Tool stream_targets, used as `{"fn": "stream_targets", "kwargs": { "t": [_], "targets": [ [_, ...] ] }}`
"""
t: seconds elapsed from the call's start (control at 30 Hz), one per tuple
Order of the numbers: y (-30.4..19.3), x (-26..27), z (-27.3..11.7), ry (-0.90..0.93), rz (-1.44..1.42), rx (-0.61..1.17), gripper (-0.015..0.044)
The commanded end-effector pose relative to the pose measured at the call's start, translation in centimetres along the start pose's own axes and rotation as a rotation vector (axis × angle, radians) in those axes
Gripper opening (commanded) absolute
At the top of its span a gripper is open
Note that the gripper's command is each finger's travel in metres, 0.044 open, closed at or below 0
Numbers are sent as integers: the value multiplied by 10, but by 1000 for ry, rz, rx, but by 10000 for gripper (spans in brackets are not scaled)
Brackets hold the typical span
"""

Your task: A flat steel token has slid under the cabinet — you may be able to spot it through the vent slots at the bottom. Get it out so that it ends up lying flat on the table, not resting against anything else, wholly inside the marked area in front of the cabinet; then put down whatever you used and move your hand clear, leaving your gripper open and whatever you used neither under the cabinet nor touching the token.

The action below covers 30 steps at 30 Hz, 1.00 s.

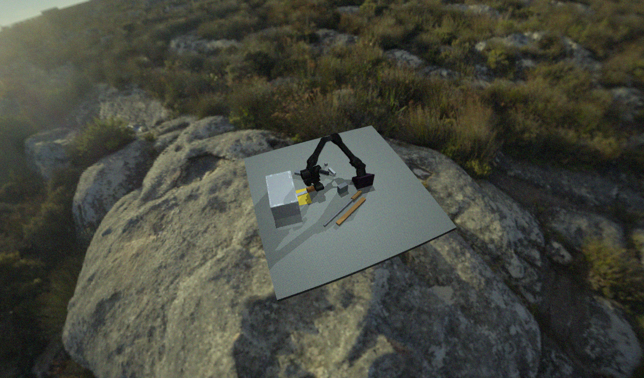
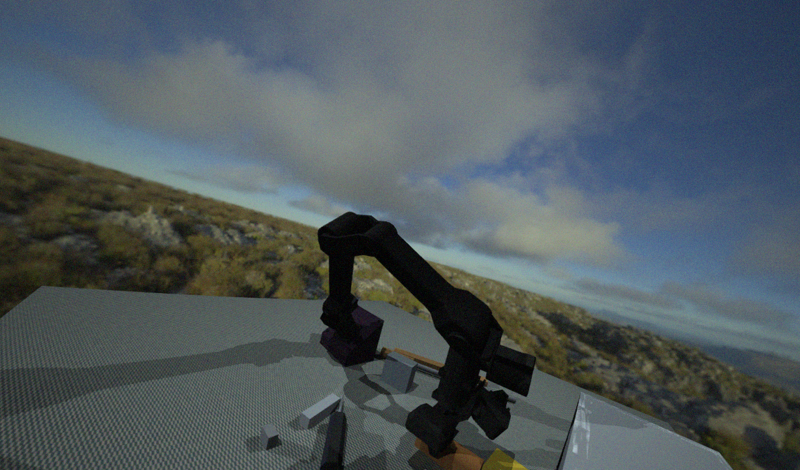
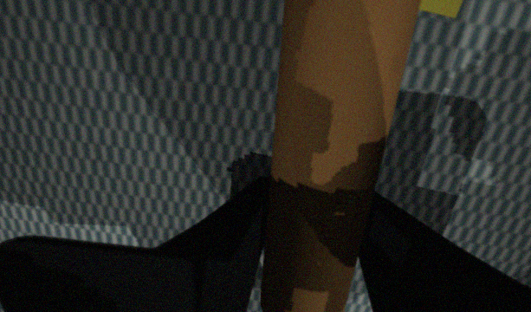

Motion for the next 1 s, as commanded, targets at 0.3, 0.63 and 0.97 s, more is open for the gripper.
{"fn": "stream_targets", "kwargs": {
  "t": [0.3,0.63,0.97],
  "targets": [
    [-15,-2,1,-1,3,3,0],
    [-25,-3,1,-1,3,4,0],
    [-36,-5,1,-1,2,4,0]
  ]
}}
Point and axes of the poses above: the point midway between the two fingers, 35 mm back from their tips, its own z axis out along the fingers, its own x axis across the jaws, y = z × x, the point moved 5 cm from there along -z, back along the fingers, and after that the axes turned 7 degrees about z, right-handed, at the moved point
